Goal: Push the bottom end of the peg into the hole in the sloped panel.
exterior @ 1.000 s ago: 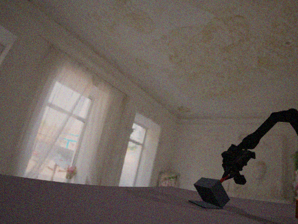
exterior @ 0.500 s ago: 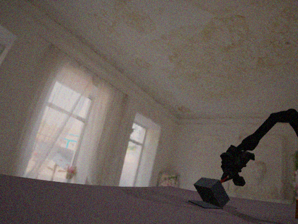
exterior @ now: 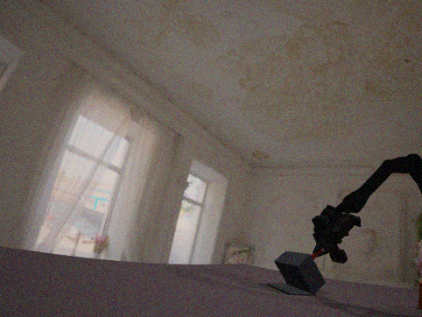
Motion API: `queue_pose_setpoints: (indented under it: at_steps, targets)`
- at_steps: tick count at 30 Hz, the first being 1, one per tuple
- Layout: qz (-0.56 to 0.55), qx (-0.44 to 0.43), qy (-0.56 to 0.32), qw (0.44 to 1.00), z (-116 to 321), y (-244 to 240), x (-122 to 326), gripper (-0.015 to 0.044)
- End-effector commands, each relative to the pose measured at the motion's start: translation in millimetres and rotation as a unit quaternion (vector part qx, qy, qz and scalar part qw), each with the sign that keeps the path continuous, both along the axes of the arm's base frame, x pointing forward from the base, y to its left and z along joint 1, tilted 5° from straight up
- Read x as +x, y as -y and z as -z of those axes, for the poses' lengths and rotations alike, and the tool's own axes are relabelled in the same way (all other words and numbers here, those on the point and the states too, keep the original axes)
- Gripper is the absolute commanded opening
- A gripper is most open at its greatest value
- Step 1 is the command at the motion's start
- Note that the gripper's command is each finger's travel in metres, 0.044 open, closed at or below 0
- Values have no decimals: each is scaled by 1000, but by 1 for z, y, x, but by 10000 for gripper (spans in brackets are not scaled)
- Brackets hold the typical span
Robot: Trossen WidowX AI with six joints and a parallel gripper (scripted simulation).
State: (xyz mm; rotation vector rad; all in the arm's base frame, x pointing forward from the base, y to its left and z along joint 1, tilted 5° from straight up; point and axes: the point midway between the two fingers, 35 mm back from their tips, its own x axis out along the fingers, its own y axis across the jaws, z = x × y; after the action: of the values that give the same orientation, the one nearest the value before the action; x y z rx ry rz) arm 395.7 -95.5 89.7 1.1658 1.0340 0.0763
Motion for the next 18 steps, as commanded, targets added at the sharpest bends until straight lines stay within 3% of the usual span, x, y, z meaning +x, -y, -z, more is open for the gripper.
queue_pose_setpoints:
  at_steps: [1,18]
  targets:
    - [-1,0,0,1000,1,0,-2,0]
    - [-1,0,0,1000,7,-4,1,0]
